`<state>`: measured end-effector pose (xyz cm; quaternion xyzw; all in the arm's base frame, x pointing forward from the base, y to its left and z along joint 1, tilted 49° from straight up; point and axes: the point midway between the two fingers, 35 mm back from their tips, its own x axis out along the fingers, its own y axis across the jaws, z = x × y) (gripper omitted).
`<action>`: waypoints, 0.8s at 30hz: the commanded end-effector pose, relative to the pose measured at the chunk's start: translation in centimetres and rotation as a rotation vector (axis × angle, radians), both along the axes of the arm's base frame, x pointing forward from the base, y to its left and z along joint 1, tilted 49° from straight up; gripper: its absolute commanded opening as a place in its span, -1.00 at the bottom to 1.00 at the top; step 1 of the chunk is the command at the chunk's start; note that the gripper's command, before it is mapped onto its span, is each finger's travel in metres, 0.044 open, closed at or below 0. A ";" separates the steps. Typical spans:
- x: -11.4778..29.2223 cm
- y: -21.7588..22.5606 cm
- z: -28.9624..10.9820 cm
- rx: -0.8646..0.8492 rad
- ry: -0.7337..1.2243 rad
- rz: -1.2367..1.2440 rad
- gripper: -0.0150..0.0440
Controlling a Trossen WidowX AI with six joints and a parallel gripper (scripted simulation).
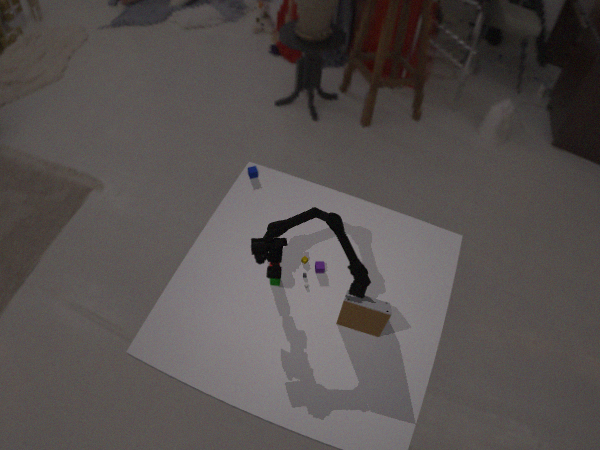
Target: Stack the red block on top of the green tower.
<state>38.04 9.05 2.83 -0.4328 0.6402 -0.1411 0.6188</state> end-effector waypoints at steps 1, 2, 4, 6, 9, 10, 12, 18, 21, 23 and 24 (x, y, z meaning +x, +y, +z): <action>0.1 -1.4 -0.9 -0.008 0.006 -0.003 -0.49; 0.2 -1.7 -1.2 -0.009 0.006 -0.003 -0.49; 0.2 -1.9 -1.4 -0.009 0.006 -0.003 -0.49; 0.2 -1.9 -1.3 -0.009 0.006 -0.003 -0.49; 0.2 -1.9 -1.3 -0.009 0.006 -0.003 -0.49; 0.2 -1.9 -1.3 -0.009 0.006 -0.003 -0.49; 0.2 -1.9 -1.4 -0.009 0.006 -0.003 -0.49; 0.2 -1.9 -1.3 -0.009 0.006 -0.003 -0.49; 0.2 -1.9 -1.3 -0.009 0.006 -0.003 -0.49; 0.2 -1.9 -1.4 -0.009 0.006 -0.003 -0.49; 0.2 -1.9 -1.4 -0.009 0.006 -0.003 -0.49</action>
